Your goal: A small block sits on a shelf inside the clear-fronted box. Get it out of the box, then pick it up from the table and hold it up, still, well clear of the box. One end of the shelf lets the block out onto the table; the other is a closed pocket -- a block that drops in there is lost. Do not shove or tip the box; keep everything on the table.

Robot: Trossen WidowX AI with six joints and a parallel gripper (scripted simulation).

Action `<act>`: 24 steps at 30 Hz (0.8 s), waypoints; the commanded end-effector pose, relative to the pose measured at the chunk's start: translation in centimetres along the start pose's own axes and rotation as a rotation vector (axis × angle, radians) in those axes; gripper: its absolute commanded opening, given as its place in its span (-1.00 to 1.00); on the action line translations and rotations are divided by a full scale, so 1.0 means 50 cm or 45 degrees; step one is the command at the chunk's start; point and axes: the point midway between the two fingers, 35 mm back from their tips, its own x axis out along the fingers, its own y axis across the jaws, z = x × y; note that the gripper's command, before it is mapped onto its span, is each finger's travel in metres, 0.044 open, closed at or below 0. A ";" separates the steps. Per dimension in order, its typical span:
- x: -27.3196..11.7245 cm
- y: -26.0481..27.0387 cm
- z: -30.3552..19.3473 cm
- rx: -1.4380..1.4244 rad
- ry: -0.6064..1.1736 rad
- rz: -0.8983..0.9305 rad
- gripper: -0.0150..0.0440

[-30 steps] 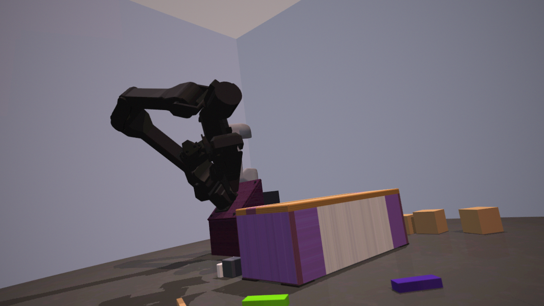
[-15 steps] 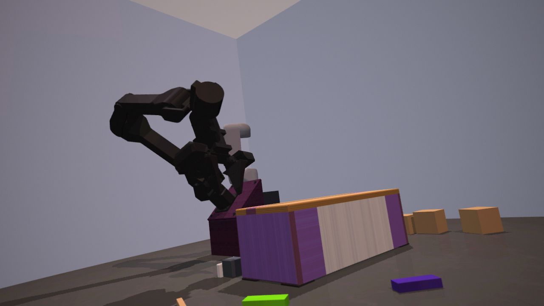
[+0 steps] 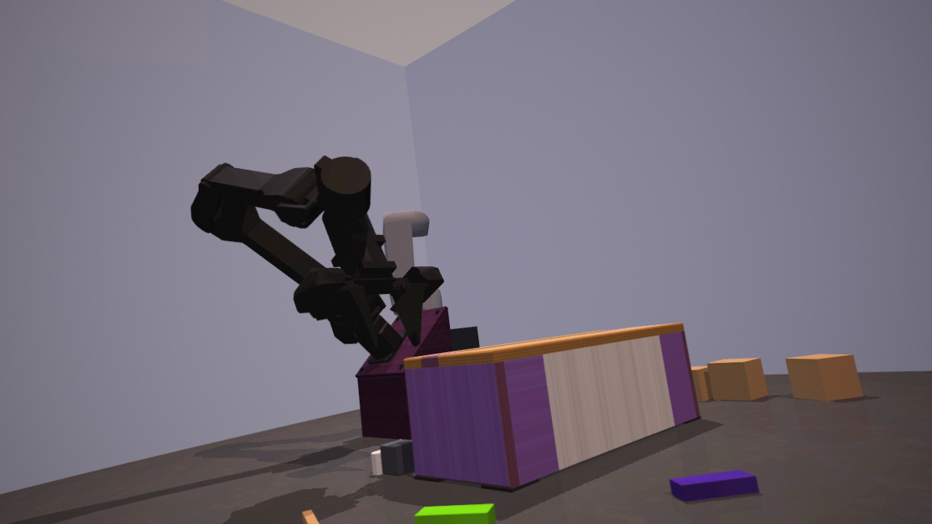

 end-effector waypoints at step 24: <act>0.167 -0.003 0.089 -0.018 -0.021 0.001 0.47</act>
